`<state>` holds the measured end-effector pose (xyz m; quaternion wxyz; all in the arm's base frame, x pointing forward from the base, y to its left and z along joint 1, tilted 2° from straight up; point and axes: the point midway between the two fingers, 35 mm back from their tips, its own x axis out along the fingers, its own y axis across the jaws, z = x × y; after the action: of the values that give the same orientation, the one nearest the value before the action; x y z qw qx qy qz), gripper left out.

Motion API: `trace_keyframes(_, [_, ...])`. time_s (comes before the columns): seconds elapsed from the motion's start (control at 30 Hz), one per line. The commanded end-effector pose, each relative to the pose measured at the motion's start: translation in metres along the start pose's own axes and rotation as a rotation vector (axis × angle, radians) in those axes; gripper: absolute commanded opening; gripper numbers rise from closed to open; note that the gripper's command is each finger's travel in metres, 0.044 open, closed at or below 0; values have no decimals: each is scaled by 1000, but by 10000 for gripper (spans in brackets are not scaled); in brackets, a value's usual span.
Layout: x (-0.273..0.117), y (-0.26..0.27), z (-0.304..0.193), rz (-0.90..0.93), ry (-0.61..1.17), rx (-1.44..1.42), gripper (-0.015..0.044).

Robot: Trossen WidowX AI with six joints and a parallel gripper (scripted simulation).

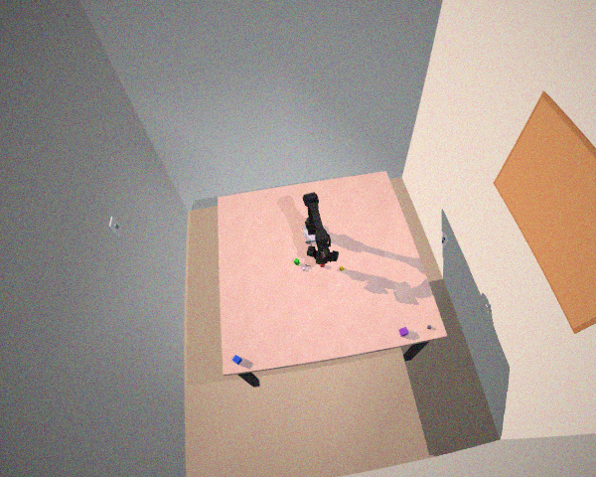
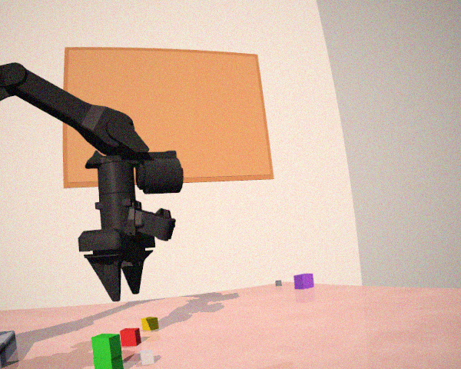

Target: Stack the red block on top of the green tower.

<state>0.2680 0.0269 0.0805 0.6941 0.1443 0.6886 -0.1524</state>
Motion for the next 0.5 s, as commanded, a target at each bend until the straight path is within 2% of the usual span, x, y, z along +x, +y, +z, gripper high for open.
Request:
trace_keyframes(0.0, [15,-2,0,-7,4,9,440])
trace_keyframes(0.1, [32,-2,-1,-7,4,9,440])
trace_keyframes(0.47, [41,-3,0,-7,4,9,440])
